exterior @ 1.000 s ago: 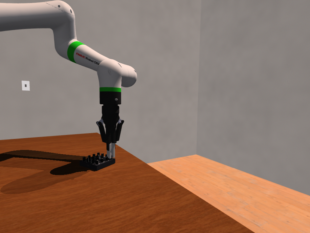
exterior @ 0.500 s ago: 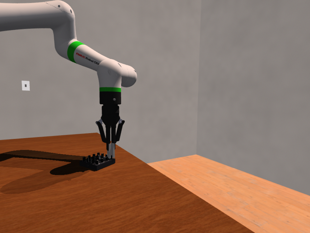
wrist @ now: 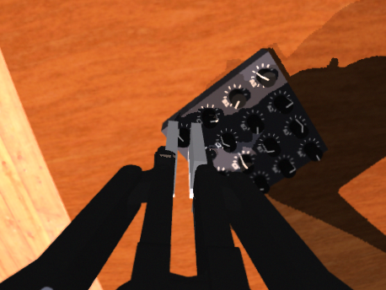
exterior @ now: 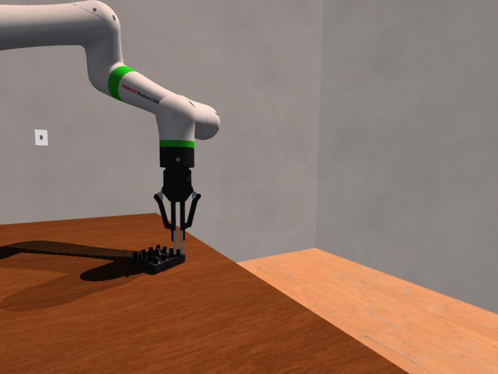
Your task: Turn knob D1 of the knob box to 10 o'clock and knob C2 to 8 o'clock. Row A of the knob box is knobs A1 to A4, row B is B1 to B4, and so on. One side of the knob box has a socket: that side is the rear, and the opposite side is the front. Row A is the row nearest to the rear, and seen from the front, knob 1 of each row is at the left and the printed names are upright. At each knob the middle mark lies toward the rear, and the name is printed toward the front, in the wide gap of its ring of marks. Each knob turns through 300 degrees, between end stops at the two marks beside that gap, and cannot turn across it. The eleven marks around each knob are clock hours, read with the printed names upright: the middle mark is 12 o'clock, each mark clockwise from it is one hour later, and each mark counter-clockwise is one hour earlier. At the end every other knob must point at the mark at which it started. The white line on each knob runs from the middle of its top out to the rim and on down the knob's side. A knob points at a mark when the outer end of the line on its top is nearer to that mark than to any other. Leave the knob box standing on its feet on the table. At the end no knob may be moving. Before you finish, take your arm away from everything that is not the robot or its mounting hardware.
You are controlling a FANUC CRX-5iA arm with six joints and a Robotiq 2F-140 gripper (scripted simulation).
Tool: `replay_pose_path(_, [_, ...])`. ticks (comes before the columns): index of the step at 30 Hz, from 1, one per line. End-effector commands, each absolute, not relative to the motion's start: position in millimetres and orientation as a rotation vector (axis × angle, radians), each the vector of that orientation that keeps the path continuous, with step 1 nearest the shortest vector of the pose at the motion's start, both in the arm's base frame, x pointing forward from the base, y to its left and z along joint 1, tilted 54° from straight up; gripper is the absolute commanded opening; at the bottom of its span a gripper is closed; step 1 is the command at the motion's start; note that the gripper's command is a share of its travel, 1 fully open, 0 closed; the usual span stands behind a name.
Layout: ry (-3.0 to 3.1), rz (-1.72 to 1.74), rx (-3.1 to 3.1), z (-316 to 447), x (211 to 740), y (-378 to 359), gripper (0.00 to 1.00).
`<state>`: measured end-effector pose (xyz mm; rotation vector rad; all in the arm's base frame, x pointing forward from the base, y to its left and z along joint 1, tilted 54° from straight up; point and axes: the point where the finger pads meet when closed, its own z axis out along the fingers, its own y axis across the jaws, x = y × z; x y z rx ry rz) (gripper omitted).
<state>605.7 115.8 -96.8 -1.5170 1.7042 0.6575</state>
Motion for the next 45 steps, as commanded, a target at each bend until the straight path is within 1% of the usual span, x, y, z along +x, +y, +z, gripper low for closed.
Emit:
replay_pose_path(1, [1.776, 0.701, -1.457, -96.7, 605.8, 115.5, 0.05])
replay_pose_path(17, [2.051, 0.872, -1.160, -96.7, 605.8, 115.5, 0.05])
replay_pose_path(45, [2.142, 0.931, -1.041, -96.7, 605.8, 115.5, 0.05])
